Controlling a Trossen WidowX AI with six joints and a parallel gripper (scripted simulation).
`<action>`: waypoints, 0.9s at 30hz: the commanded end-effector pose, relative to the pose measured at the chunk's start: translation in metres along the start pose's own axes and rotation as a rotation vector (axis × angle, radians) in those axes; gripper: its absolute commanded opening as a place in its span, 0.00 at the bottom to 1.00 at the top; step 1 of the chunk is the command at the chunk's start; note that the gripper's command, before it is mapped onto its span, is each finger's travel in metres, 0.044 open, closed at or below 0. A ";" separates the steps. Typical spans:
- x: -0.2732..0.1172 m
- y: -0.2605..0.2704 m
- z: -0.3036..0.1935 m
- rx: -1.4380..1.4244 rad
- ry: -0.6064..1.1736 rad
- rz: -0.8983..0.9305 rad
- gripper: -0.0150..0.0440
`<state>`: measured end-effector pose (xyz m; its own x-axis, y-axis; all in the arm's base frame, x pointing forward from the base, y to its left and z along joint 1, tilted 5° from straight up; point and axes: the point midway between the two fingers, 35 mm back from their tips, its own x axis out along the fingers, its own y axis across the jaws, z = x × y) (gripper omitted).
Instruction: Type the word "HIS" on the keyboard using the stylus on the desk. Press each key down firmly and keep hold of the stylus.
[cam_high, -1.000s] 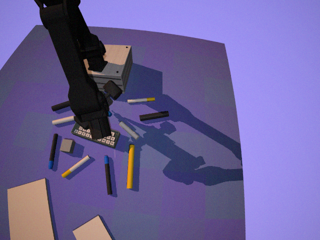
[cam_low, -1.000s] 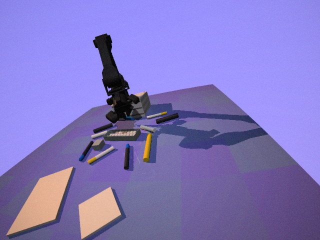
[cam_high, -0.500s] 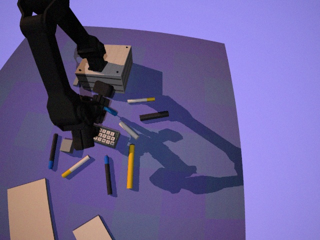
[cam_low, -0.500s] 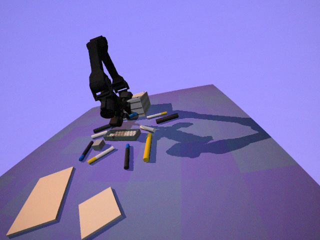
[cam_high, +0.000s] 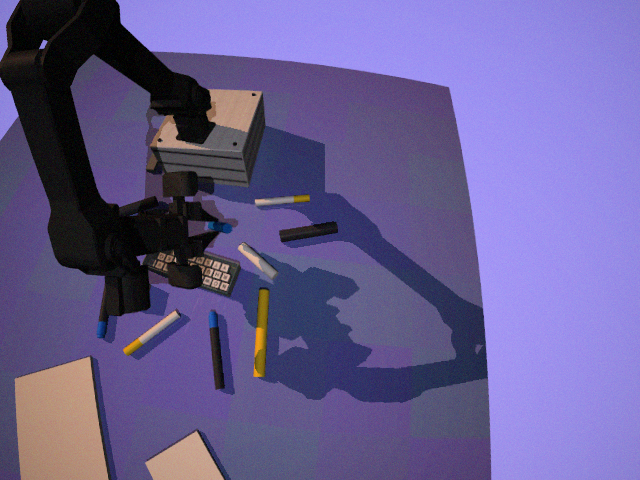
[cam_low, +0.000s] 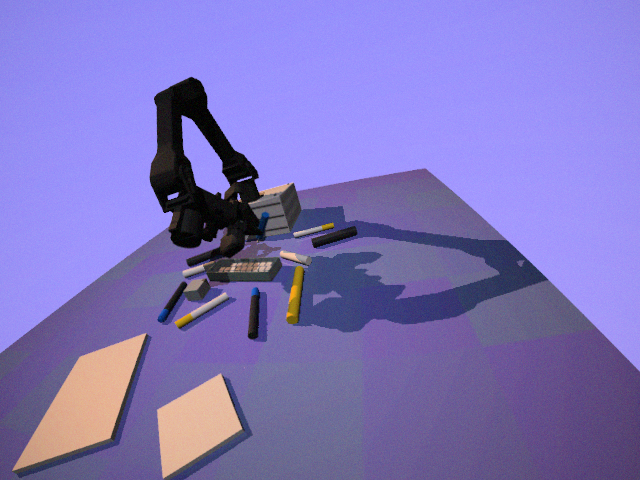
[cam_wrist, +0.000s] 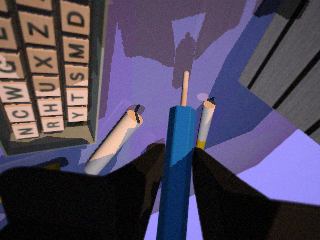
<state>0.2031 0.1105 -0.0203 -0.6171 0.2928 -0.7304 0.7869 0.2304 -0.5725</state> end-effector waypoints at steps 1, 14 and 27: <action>-0.011 0.009 -0.005 -0.118 0.108 0.023 0.25; -0.050 0.029 -0.012 -0.452 0.385 0.193 0.25; -0.058 0.037 -0.010 -0.538 0.447 0.261 0.25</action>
<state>0.2654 0.1117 0.0099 -0.4474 0.7162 -0.5356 0.8682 0.4914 -0.0682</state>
